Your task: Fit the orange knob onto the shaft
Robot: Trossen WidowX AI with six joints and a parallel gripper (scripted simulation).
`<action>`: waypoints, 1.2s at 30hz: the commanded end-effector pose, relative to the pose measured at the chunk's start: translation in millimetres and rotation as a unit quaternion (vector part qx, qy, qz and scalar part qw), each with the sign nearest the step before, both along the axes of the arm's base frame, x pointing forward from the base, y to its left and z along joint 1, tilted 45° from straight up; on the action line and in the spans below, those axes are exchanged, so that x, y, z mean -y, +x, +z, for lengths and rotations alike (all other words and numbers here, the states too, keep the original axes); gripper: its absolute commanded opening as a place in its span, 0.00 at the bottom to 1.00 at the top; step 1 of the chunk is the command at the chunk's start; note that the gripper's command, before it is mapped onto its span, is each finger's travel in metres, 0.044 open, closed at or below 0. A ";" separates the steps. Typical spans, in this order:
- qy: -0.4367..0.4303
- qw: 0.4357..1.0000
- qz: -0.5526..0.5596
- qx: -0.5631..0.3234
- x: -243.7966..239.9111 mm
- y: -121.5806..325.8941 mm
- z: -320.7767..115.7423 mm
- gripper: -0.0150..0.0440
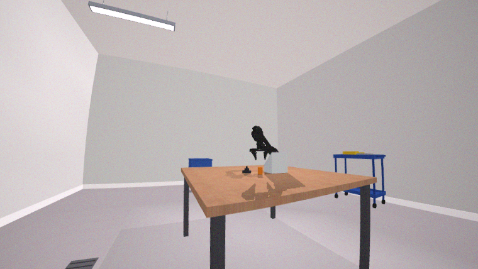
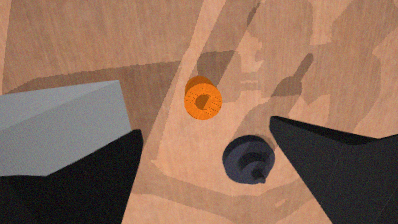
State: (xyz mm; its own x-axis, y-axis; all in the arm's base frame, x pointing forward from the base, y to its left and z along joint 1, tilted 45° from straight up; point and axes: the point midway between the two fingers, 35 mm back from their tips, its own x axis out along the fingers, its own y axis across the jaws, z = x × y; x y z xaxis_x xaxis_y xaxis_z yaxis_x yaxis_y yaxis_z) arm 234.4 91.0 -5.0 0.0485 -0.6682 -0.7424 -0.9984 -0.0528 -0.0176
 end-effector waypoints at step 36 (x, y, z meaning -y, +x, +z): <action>0.029 0.711 -0.510 0.484 -0.2 1.0 1.8 1.00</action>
